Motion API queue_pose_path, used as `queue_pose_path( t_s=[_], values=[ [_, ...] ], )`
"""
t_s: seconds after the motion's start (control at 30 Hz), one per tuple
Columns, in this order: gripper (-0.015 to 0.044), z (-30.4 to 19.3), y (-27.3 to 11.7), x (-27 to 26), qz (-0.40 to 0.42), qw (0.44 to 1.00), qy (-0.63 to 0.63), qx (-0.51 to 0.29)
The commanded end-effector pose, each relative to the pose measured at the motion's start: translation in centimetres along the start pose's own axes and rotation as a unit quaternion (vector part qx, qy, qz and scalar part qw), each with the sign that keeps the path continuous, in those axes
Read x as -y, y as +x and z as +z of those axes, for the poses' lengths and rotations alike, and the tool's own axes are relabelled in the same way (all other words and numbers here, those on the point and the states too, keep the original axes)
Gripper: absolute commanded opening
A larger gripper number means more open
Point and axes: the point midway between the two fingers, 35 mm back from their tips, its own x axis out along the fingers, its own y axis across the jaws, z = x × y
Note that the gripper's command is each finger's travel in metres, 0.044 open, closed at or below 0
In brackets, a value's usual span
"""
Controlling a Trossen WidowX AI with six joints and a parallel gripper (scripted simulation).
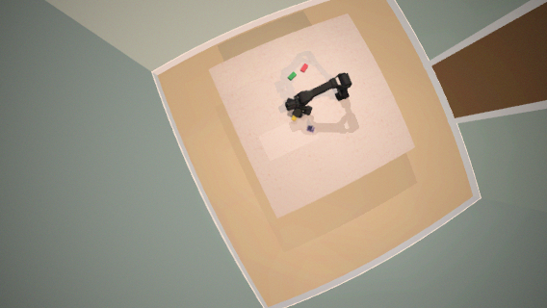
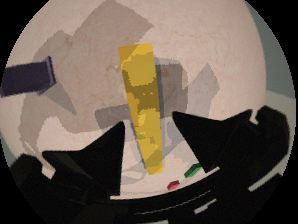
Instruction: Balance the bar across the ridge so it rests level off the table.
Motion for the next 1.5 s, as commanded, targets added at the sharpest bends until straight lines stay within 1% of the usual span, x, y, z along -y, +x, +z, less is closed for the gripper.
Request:
queue_pose_path(
  t_s=[0.0, 0.47, 0.67, 0.93, 1.07, 1.47],
  values=[
    [0.0315, -0.1, 0.6, -0.3, 0.006, 1.000, -0.003, -0.003],
    [0.0315, -0.1, 0.6, -0.3, 0.006, 1.000, -0.003, -0.003],
    [0.0157, -0.1, 0.4, -0.1, 0.003, 1.000, 0.000, -0.003],
    [0.0104, -0.1, 0.4, -0.1, 0.003, 1.000, 0.000, -0.003],
    [0.0000, 0.0, -0.2, 0.0, 0.003, 1.000, 0.000, -0.003],
    [0.0000, 0.3, -3.3, 0.3, 0.004, 1.000, -0.001, -0.003]
  ],
)
